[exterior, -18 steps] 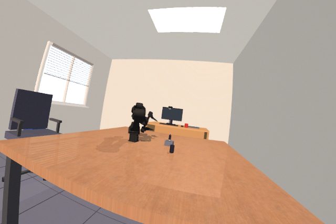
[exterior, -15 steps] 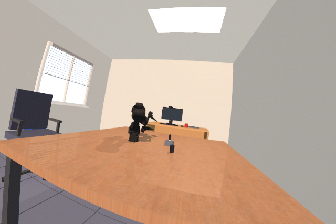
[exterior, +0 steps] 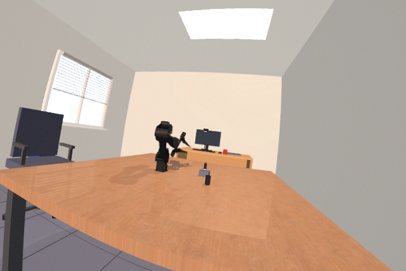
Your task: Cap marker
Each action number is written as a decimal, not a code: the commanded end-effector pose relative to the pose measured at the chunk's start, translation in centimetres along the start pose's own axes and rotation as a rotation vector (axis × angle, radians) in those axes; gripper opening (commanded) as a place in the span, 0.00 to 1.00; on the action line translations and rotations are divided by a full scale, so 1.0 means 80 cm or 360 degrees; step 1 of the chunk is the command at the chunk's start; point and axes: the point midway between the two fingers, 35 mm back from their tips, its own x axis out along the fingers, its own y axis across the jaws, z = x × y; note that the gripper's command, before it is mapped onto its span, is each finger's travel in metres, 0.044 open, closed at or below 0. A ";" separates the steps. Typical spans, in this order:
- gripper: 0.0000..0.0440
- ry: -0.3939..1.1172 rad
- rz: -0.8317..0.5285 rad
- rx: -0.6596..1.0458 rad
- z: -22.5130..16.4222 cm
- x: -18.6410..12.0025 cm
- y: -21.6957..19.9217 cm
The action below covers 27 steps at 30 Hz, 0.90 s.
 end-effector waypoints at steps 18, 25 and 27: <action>0.60 -0.0311 -0.0175 0.0068 0.012 -0.005 0.028; 0.62 -0.0414 -0.0239 0.0122 0.014 -0.006 0.035; 0.63 -0.0443 -0.0256 0.0146 0.015 -0.006 0.037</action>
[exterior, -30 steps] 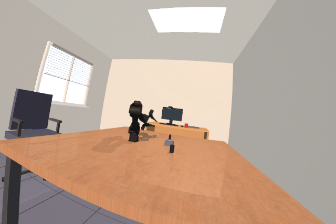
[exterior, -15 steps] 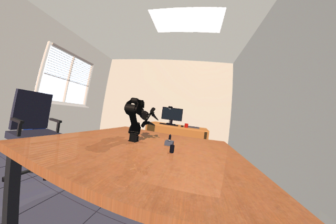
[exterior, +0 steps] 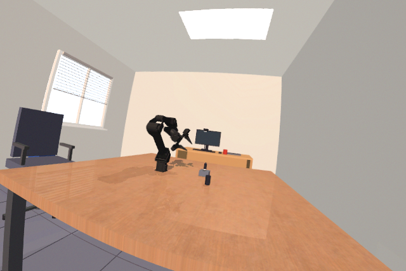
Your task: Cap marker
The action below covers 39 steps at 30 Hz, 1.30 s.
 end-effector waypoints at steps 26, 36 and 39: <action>0.70 -0.0385 -0.0287 0.0340 0.000 0.002 0.023; 0.71 -0.0508 -0.0382 0.0473 -0.002 0.007 0.030; 0.71 -0.0543 -0.0410 0.0513 -0.002 0.009 0.033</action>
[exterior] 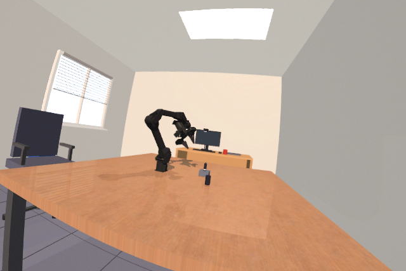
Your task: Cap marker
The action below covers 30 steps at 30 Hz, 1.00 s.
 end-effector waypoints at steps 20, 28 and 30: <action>0.71 -0.0239 -0.0221 0.0303 -0.017 0.012 0.020; 0.71 -0.0308 -0.0291 0.0417 -0.024 0.019 0.029; 0.72 -0.0324 -0.0307 0.0445 -0.025 0.021 0.032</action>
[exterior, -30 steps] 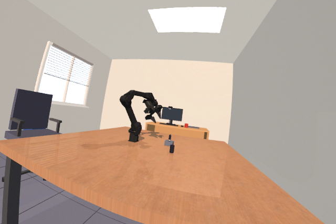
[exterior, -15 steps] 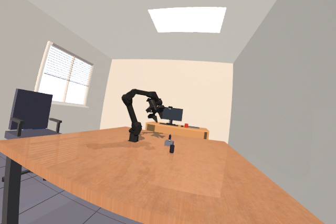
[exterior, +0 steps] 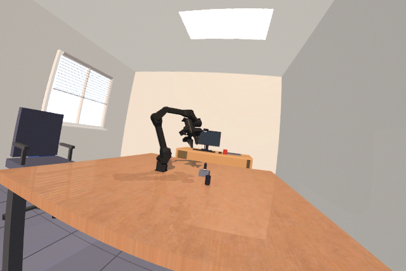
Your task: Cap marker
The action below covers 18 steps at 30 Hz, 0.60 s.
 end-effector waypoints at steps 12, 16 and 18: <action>0.72 -0.0110 -0.0132 0.0197 -0.019 0.010 0.017; 0.72 -0.0136 -0.0164 0.0253 -0.023 0.013 0.023; 0.72 -0.0148 -0.0179 0.0282 -0.026 0.015 0.026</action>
